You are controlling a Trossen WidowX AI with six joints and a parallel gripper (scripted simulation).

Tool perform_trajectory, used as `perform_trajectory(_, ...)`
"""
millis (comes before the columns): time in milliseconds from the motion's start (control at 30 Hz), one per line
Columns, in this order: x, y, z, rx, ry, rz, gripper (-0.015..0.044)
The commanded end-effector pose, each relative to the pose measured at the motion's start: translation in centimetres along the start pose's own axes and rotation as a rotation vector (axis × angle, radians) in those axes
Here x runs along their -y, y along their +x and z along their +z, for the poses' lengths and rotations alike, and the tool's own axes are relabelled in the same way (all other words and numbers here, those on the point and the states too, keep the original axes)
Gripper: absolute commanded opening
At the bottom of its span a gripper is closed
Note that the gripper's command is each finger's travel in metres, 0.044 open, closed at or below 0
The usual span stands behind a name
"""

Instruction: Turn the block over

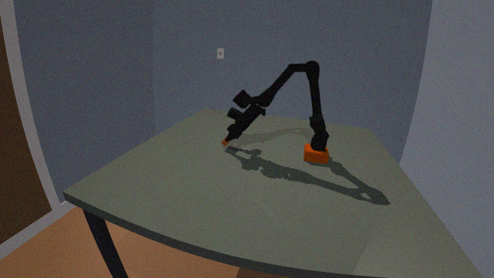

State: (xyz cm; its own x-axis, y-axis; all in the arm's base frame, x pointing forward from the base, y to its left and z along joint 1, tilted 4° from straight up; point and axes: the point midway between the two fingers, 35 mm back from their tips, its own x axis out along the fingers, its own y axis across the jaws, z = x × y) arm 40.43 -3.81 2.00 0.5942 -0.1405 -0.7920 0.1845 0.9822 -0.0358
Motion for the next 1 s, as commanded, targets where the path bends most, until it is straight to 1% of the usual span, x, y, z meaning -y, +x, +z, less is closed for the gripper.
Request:
perform_trajectory(0,0.0,1.2,-0.8,0.031,-0.008,-0.004,0.0)
perform_trajectory(467,-0.1,3.3,-1.6,0.233,-0.011,-0.002,0.0)
perform_trajectory(967,0.1,2.7,-2.9,0.447,-0.01,-0.004,0.0)
